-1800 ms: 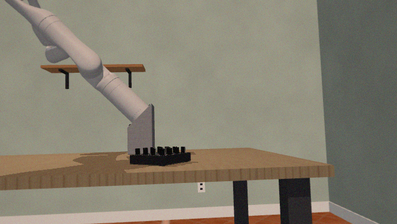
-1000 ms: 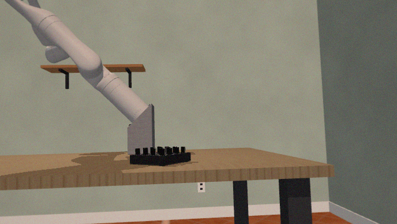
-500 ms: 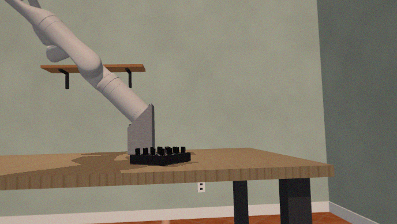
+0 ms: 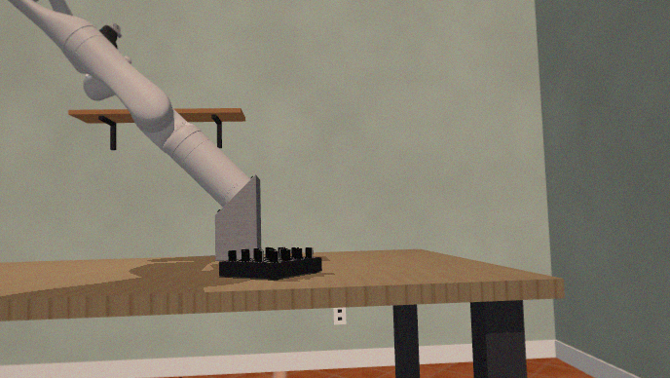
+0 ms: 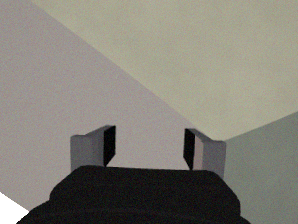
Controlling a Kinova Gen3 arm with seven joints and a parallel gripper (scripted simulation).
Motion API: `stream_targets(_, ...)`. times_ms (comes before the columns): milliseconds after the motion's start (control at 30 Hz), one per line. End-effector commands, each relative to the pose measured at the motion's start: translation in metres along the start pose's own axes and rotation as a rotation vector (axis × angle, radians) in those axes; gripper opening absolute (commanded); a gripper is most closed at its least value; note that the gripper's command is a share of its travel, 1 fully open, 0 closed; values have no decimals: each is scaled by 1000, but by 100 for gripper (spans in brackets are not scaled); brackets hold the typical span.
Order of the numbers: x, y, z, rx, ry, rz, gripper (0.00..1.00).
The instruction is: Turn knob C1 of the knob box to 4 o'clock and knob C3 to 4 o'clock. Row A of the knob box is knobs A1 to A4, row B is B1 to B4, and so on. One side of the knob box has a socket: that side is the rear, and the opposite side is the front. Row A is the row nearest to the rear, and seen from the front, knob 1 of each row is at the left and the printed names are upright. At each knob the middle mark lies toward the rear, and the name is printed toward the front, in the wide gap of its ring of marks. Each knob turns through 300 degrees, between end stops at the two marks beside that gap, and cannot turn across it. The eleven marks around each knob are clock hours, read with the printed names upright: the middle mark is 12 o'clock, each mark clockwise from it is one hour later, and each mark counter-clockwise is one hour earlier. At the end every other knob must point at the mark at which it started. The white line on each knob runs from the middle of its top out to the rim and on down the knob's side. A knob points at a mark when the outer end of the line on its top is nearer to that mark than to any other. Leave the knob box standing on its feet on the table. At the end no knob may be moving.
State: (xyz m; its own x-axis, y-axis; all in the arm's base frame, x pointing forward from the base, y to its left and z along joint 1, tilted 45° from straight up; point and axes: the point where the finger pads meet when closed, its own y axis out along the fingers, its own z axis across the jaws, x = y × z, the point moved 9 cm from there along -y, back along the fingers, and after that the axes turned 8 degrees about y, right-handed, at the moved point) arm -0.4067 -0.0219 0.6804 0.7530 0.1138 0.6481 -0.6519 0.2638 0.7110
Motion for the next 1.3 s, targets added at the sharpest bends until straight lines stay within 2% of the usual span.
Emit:
stream_targets(0,0,7,-21,-51,-45,-1,100)
stream_targets(200,0,16,-63,-152,-136,-1,100)
stream_targets(367,4,20,-108,-259,-228,1,100)
stream_targets(433,4,20,-108,-259,-228,1,100)
stream_targets(667,15,20,-175,-423,-362,13,100)
stream_targets(933,31,10,-246,-606,-499,37,100)
stream_targets(1000,31,10,-246,-606,-499,37,100)
stream_targets(1067,39,4,-272,-676,-547,49,100)
stream_targets(1267,57,-12,-319,-813,-635,75,100)
